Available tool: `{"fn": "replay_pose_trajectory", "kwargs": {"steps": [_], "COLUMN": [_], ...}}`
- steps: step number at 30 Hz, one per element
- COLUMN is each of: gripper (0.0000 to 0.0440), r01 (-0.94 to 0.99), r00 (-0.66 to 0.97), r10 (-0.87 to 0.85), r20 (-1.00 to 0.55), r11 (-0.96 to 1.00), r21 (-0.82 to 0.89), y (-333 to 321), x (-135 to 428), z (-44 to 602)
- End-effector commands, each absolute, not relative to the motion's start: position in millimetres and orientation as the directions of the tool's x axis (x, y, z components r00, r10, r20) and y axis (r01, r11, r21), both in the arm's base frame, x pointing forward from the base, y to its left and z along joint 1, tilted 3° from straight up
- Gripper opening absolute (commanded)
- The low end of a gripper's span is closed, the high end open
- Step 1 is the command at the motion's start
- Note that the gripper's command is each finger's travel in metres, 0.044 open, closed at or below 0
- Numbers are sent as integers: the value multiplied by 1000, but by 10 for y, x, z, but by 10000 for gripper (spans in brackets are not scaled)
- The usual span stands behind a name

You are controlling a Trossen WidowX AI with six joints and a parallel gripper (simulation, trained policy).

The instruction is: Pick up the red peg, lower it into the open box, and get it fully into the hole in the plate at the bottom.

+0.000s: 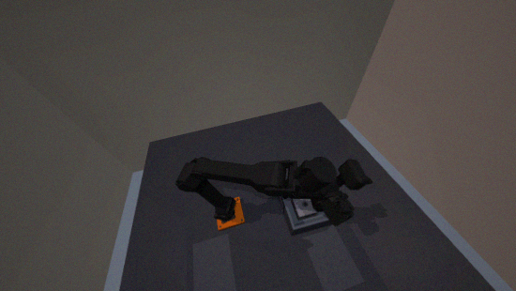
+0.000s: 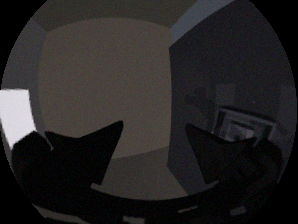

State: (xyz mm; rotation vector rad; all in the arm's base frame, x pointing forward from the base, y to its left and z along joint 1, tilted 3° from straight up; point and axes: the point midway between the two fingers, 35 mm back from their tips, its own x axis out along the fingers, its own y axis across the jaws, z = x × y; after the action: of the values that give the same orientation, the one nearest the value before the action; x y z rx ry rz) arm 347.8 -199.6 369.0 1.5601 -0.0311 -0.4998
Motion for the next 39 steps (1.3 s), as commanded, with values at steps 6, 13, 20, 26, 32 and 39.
{"fn": "replay_pose_trajectory", "kwargs": {"steps": [6, 13, 20, 26, 32, 39], "gripper": [440, 440, 440, 440, 440, 440], "r01": [567, 721, 820, 863, 871, 842], "r00": [804, 693, 549, 403, 243, 76], "r10": [-220, -138, -74, -45, -44, -75], "r20": [-552, -708, -832, -914, -969, -994], "r11": [6, 113, 240, 350, 450, 539], "r21": [824, 684, 520, 363, 198, 24], "y": [-1381, -854, -347, 46, 383, 687], "x": [3601, 3522, 3313, 3038, 2697, 2307], "z": [3043, 2665, 2347, 2109, 1897, 1681]}}
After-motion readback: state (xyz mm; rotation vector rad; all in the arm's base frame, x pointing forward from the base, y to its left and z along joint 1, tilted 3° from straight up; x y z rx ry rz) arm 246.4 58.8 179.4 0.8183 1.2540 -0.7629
